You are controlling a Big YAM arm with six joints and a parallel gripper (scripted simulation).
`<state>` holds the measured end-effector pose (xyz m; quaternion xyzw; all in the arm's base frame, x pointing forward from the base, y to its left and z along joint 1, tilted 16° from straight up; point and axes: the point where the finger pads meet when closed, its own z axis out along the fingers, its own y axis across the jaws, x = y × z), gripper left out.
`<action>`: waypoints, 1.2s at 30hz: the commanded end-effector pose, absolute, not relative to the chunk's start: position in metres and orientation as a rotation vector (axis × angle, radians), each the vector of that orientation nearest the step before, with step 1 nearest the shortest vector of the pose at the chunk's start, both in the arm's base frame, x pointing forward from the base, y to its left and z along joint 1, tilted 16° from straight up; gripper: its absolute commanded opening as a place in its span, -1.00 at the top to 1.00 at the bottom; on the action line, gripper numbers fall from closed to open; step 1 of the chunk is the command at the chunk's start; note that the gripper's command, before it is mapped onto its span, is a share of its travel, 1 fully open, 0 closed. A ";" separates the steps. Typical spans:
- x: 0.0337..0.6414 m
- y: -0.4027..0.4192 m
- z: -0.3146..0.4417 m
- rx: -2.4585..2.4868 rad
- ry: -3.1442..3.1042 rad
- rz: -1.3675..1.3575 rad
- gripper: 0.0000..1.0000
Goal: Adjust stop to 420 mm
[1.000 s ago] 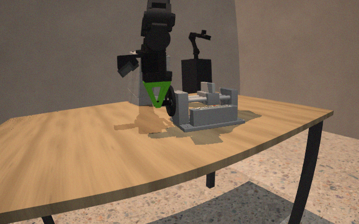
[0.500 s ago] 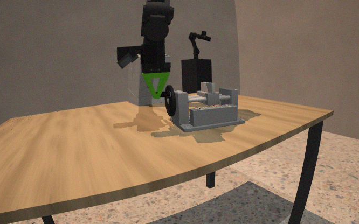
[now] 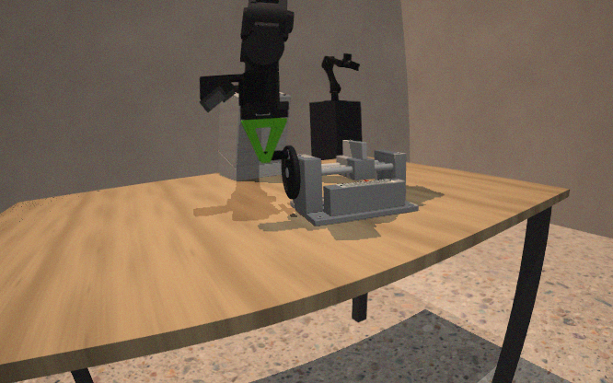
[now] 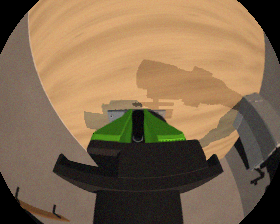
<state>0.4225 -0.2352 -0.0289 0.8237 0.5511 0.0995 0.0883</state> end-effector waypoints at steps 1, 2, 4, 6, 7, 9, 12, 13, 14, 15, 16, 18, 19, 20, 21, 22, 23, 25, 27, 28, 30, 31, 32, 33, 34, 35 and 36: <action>0.425 -0.238 -0.008 2.413 1.629 0.326 0.87; 0.425 -0.238 -0.008 2.412 1.629 0.327 0.87; 0.426 -0.238 -0.008 2.407 1.627 0.330 0.87; 0.428 -0.239 -0.008 2.401 1.624 0.334 0.87; 0.428 -0.239 -0.009 2.400 1.624 0.335 0.87; 0.429 -0.238 -0.009 2.401 1.624 0.335 0.87; 0.431 -0.239 -0.009 2.397 1.622 0.337 0.87; 0.431 -0.239 -0.009 2.396 1.621 0.338 0.87; 0.431 -0.239 -0.010 2.397 1.622 0.338 0.87; 0.431 -0.239 -0.010 2.397 1.622 0.337 0.87; 0.431 -0.239 -0.010 2.397 1.622 0.337 0.87; 0.431 -0.239 -0.011 2.397 1.622 0.337 0.87; 0.431 -0.239 -0.011 2.397 1.622 0.337 0.87; 0.431 -0.239 -0.011 2.397 1.622 0.337 0.87; 0.431 -0.239 -0.011 2.397 1.622 0.337 0.87; 0.431 -0.239 -0.011 2.397 1.622 0.337 0.87; 0.431 -0.239 -0.011 2.397 1.622 0.337 0.87; 0.431 -0.239 -0.011 2.397 1.622 0.337 0.87; 0.431 -0.239 -0.011 2.397 1.622 0.337 0.87; 0.431 -0.239 -0.011 2.397 1.622 0.337 0.87; 0.431 -0.239 -0.011 2.397 1.622 0.337 0.87; 0.431 -0.239 -0.011 2.397 1.622 0.337 0.87; 0.430 -0.238 -0.011 2.399 1.623 0.336 0.87; 0.429 -0.238 -0.012 2.400 1.624 0.335 0.87; 0.427 -0.238 -0.012 2.400 1.623 0.335 0.87; 0.424 -0.239 -0.012 2.400 1.622 0.333 0.87; 0.421 -0.240 -0.012 2.402 1.619 0.332 0.87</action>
